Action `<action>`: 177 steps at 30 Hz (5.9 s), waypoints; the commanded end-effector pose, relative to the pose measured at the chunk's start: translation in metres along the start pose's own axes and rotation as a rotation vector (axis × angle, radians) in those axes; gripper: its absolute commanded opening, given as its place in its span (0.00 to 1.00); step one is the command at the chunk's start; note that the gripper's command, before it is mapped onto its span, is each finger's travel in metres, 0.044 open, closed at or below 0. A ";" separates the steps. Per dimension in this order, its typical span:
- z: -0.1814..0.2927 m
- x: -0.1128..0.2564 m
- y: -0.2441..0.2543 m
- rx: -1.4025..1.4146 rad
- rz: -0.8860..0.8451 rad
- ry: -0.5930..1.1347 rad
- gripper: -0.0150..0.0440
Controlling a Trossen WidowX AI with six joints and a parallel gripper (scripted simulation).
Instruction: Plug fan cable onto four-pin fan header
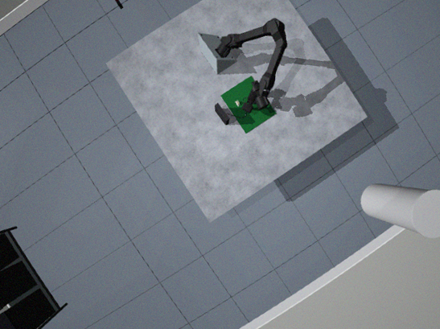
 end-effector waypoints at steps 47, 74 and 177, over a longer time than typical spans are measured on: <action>0.039 0.045 -0.040 -0.374 0.001 0.007 0.25; 0.061 0.046 -0.062 -0.602 0.000 0.008 0.25; 0.058 0.009 -0.061 -0.603 -0.002 0.008 0.25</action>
Point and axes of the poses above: the point midway between the two fingers, 35 mm back from their tips, its own x axis back along the fingers, its own y axis across the jaws, z = x × y, the point moved 5 cm from there along x, back along the fingers, and after that the axes turned 11 degrees about -x, right-handed, at the moved point
